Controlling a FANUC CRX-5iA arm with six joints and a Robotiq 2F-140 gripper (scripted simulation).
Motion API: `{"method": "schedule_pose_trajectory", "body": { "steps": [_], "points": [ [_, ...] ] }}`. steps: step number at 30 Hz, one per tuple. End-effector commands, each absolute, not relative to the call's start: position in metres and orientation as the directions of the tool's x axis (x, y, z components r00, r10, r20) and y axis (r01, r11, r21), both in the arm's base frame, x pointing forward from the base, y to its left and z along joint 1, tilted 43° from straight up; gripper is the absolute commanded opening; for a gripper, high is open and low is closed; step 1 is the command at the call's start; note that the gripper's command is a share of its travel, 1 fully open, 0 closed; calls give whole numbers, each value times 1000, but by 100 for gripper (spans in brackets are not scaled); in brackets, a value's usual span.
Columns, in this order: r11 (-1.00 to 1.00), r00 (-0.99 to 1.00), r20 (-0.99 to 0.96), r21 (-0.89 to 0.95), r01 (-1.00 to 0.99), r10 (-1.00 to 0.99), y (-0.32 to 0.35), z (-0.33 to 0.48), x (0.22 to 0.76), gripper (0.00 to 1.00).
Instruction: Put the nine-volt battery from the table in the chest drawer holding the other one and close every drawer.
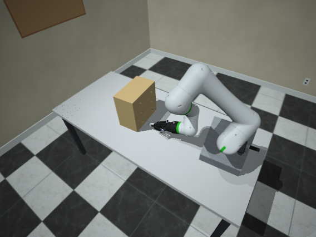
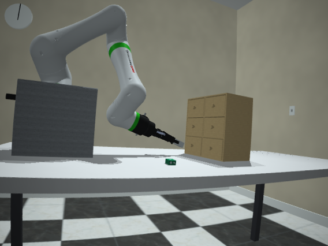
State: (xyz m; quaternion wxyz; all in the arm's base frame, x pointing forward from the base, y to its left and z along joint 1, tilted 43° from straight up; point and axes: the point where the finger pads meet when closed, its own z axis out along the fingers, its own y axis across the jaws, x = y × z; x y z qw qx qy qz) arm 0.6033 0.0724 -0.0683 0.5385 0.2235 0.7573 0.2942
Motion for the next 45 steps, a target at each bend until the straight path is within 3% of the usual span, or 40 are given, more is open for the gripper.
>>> {"method": "schedule_pose_trajectory", "body": {
  "steps": [1,19,45],
  "points": [
    [727,-319,-684,686,22,656,72,-68,598,0],
    [727,-319,-684,686,22,656,8,1,547,0],
    [727,-404,-659,687,21,635,2,9,538,0]
  ]
}}
